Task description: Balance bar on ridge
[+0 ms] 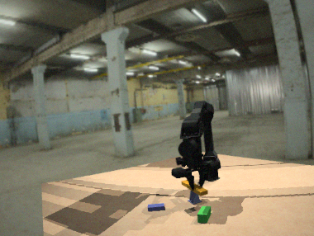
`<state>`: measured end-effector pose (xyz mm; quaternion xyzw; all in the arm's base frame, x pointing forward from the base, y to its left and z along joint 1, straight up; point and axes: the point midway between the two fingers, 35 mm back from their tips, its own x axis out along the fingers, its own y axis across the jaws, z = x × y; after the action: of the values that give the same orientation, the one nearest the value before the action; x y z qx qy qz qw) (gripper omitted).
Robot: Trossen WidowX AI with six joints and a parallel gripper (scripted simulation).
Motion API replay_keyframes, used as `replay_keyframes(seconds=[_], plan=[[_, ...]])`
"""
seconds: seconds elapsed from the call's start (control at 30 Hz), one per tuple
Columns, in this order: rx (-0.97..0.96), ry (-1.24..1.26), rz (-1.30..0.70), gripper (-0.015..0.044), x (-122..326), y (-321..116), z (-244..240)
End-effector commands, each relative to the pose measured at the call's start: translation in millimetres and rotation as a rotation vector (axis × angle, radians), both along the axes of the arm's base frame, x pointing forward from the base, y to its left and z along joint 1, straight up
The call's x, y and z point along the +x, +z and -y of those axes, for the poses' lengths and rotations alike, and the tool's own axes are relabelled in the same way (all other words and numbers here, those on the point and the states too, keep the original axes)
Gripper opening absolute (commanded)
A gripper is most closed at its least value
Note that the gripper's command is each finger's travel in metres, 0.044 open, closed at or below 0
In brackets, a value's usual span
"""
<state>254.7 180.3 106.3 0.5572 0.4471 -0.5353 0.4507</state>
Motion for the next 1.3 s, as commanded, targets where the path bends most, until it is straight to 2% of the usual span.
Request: replay_keyframes(seconds=[0.0,1.1,1.27], plan=[[-0.001,0.001,-0.006,0.0,-0.6,-0.4,-0.2],[0.0,0.0,0.0,0.0,-0.1,0.2,0.0],[0.0,0.0,0.0,0.0131,-0.1,0.2,0.0]])
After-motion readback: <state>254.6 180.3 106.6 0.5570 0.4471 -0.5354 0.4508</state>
